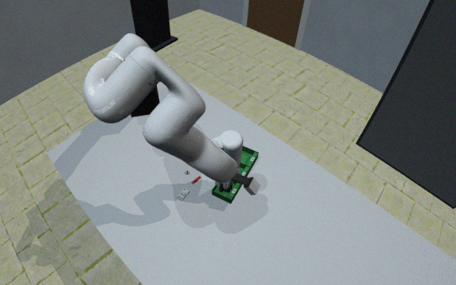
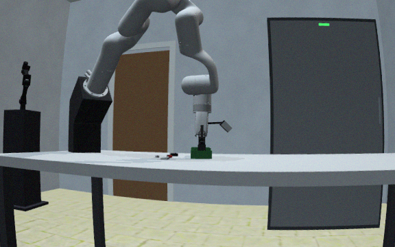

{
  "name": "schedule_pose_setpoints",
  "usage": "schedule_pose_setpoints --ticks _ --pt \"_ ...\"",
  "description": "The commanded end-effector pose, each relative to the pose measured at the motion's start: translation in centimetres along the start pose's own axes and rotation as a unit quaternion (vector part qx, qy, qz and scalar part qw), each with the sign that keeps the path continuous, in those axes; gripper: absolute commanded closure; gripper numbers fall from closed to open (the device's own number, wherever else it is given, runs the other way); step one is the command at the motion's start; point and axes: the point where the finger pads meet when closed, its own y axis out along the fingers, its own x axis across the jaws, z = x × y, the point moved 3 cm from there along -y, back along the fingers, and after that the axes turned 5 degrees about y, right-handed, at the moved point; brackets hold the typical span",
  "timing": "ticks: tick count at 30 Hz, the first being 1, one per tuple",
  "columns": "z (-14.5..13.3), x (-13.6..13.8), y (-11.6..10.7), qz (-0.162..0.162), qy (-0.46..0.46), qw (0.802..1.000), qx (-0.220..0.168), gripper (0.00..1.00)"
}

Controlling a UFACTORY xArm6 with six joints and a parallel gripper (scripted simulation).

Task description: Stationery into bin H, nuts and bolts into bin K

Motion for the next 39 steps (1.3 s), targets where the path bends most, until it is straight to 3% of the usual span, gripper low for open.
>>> schedule_pose_setpoints --ticks 1,20,39 --pt "0.1 0.0 -0.1 0.0 0.0 1.0 0.001 0.93" --pt "0.1 0.0 -0.1 0.0 0.0 1.0 0.001 0.93" --pt "0.1 0.0 -2.3 0.0 0.0 1.0 0.001 0.93"
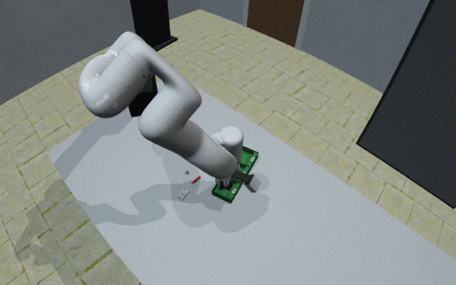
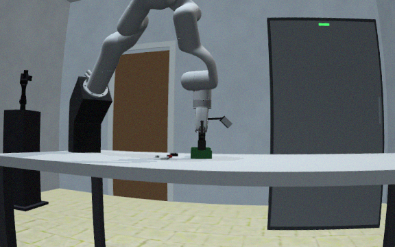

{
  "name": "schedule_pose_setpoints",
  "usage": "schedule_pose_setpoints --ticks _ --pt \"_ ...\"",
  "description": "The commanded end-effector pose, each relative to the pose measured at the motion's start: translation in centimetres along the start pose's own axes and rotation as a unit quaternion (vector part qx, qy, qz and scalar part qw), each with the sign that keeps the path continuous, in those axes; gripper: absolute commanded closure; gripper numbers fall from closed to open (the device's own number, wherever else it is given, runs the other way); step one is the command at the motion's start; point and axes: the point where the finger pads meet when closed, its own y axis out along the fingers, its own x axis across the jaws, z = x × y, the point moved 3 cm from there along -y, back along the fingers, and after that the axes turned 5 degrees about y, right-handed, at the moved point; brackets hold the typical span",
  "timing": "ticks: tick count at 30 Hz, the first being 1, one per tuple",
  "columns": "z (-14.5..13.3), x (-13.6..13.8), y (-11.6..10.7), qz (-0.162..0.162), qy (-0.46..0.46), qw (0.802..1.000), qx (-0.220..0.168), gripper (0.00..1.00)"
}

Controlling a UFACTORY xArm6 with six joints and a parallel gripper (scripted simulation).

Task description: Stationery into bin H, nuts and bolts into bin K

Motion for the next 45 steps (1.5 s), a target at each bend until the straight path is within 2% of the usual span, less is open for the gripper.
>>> schedule_pose_setpoints --ticks 1,6,12,19,23,38,45 --pt "0.1 0.0 -0.7 0.0 0.0 1.0 0.001 0.93" --pt "0.1 0.0 -1.1 0.0 0.0 1.0 0.001 0.93" --pt "0.1 0.0 -3.5 0.0 0.0 1.0 0.001 0.93" --pt "0.1 0.0 -3.6 0.0 0.0 1.0 0.001 0.93" --pt "-0.1 -1.0 -3.6 0.0 0.0 1.0 0.001 0.93" --pt "-1.3 -8.3 -3.6 0.001 0.0 1.0 0.001 0.93" --pt "-1.3 -8.3 -3.6 0.001 0.0 1.0 0.001 0.93"
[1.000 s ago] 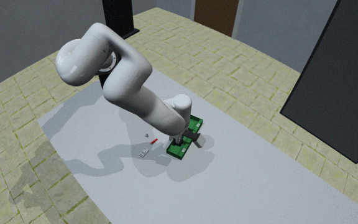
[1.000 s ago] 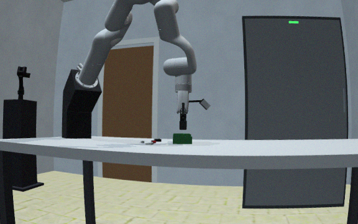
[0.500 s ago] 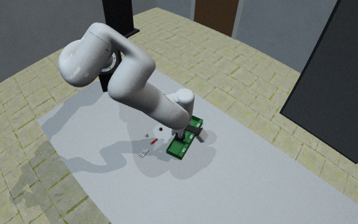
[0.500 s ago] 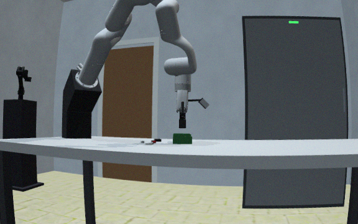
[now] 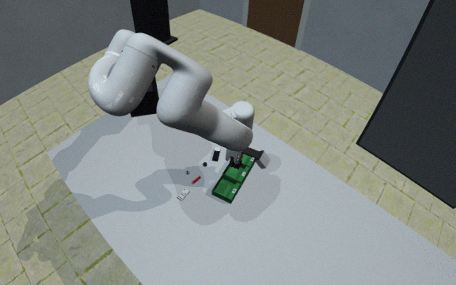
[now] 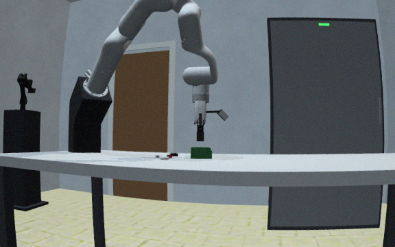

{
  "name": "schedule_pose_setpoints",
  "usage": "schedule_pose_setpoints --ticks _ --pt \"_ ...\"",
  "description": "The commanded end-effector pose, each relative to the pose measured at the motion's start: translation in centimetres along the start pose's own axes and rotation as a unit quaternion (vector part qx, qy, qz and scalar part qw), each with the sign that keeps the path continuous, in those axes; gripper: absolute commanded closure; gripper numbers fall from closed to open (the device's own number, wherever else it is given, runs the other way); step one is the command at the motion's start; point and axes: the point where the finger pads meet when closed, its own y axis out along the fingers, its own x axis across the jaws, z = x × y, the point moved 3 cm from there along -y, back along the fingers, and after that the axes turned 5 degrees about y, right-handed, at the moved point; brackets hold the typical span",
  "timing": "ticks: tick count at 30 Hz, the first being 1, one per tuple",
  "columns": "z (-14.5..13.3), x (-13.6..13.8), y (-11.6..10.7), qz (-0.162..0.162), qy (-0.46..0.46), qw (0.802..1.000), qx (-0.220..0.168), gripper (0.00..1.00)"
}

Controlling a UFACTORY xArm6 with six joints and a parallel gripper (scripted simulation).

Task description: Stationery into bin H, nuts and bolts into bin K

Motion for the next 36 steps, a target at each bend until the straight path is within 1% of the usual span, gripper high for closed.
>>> schedule_pose_setpoints --ticks 1,10,12,22,36 --pt "0.1 -0.2 0.2 0.0 0.001 1.0 0.001 0.93" --pt "0.1 -0.2 2.6 0.0 0.001 1.0 0.001 0.93" --pt "0.1 -0.2 2.6 0.0 0.001 1.0 0.001 0.93" --pt "0.1 -0.2 5.2 0.0 0.001 1.0 0.001 0.93" --pt "0.1 -0.2 5.2 0.0 0.001 1.0 0.001 0.93"
